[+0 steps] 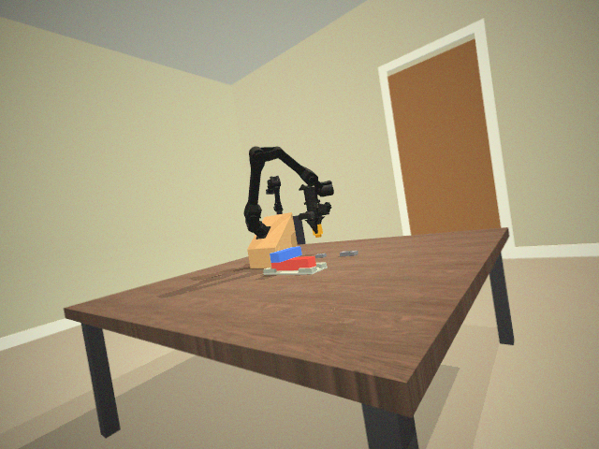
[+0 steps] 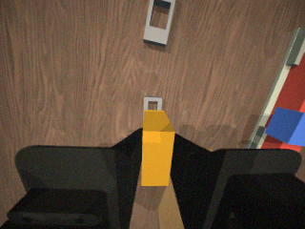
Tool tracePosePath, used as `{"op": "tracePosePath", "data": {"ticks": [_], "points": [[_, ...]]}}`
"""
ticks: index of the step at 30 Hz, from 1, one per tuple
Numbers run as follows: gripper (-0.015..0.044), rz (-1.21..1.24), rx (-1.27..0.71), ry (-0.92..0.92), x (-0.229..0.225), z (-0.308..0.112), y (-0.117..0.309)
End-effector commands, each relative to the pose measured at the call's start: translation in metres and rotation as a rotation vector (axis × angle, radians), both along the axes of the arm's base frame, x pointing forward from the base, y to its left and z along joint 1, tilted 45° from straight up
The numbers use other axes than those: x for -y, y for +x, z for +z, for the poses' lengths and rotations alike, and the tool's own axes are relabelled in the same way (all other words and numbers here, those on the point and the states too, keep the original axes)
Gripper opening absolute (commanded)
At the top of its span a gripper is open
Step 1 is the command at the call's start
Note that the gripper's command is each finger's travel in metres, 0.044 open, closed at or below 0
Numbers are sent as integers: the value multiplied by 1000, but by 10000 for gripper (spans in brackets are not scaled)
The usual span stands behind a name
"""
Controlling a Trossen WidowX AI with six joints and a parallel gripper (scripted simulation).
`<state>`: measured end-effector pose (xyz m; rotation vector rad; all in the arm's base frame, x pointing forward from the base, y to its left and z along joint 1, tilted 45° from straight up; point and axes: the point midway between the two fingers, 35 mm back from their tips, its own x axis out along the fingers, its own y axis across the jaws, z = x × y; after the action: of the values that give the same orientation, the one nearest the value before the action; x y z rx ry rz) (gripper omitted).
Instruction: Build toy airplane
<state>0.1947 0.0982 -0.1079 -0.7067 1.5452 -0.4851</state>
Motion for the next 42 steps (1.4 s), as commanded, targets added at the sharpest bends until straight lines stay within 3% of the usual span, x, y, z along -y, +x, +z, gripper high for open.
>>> {"op": "tracePosePath", "data": {"ticks": [1, 14, 42], "points": [[0, -5, 0, 3, -9, 9, -1], [0, -14, -15, -8, -27, 36, -7], [0, -38, 0, 56, 8, 60, 43]]}}
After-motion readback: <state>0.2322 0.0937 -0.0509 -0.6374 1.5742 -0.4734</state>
